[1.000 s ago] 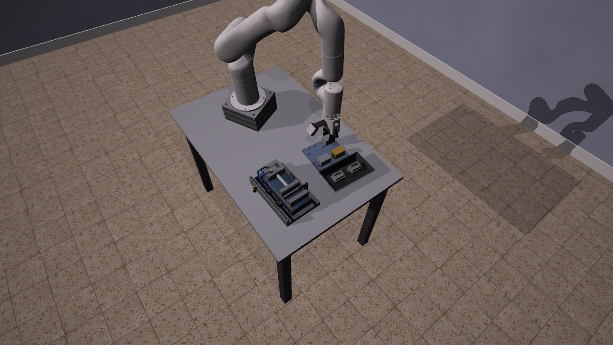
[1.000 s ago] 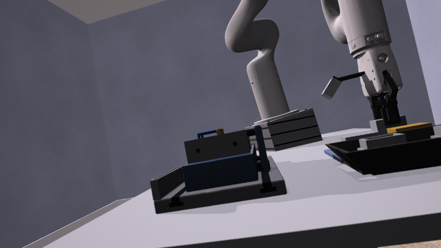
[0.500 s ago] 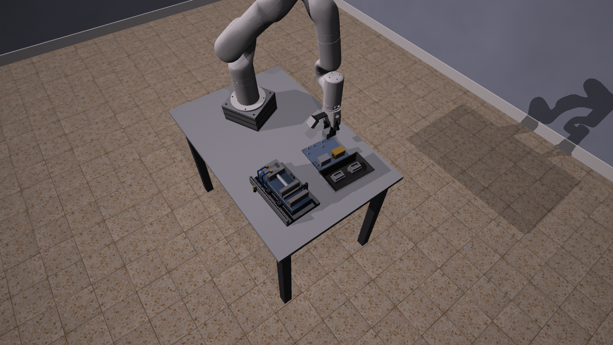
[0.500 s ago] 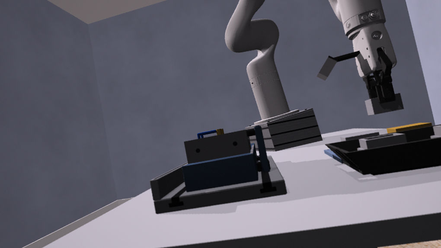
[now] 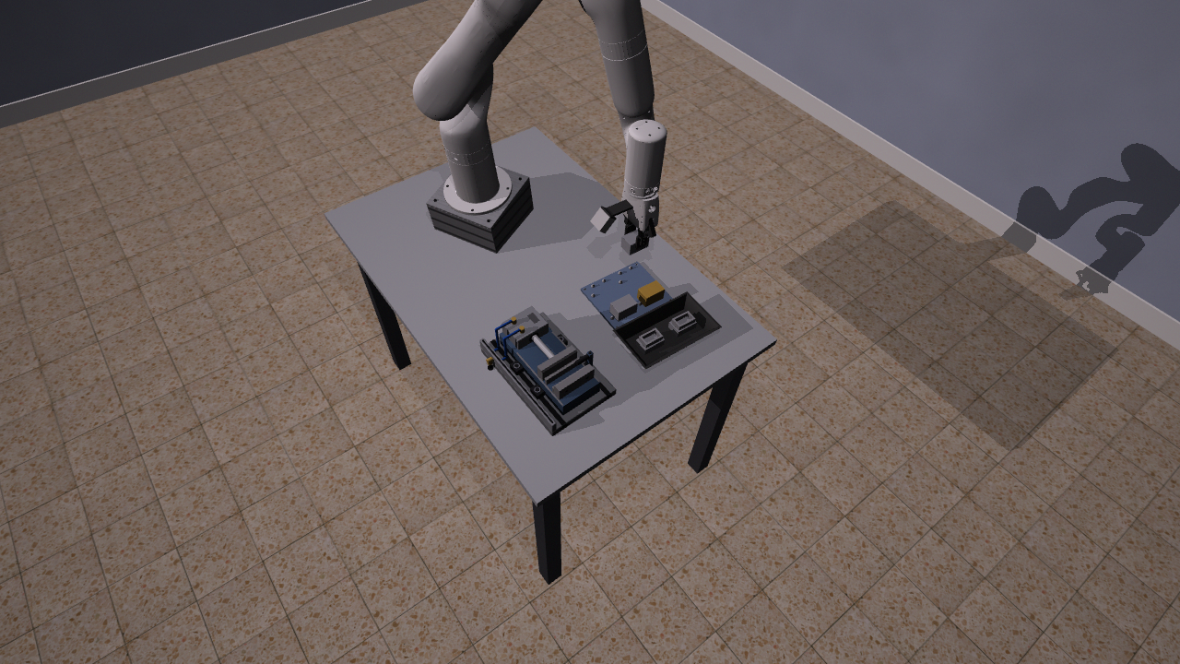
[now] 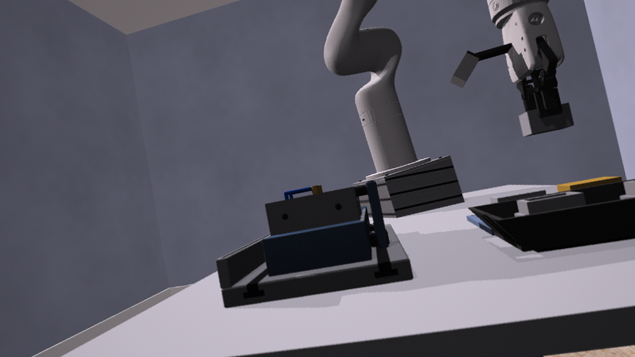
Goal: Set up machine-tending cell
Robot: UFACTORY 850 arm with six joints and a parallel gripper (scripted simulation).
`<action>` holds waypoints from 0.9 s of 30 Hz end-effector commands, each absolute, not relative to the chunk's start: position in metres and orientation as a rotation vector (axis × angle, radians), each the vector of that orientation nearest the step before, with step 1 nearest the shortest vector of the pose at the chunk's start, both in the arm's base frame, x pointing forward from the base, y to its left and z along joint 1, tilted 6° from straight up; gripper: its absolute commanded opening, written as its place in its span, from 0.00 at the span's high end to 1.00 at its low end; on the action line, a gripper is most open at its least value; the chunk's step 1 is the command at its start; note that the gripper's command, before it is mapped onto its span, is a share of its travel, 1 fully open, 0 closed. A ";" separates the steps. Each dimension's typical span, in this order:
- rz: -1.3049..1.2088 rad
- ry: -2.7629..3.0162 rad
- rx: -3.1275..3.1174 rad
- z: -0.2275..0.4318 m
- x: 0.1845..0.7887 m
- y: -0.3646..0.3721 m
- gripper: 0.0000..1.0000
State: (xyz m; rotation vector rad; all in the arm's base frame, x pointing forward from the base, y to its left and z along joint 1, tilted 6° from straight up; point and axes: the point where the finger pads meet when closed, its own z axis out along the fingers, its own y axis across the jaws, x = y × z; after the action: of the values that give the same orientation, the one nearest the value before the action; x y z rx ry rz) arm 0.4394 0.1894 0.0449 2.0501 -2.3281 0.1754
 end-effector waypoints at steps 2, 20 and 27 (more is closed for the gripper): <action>0.166 -2.327 2.049 0.047 0.441 0.190 1.00; 0.169 -2.291 2.083 0.064 0.540 0.064 1.00; 0.167 -2.276 2.097 0.072 0.568 0.001 1.00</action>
State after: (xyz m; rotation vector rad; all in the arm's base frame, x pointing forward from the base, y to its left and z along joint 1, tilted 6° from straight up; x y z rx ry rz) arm 0.5540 0.0289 0.0679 2.0862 -2.2833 0.1904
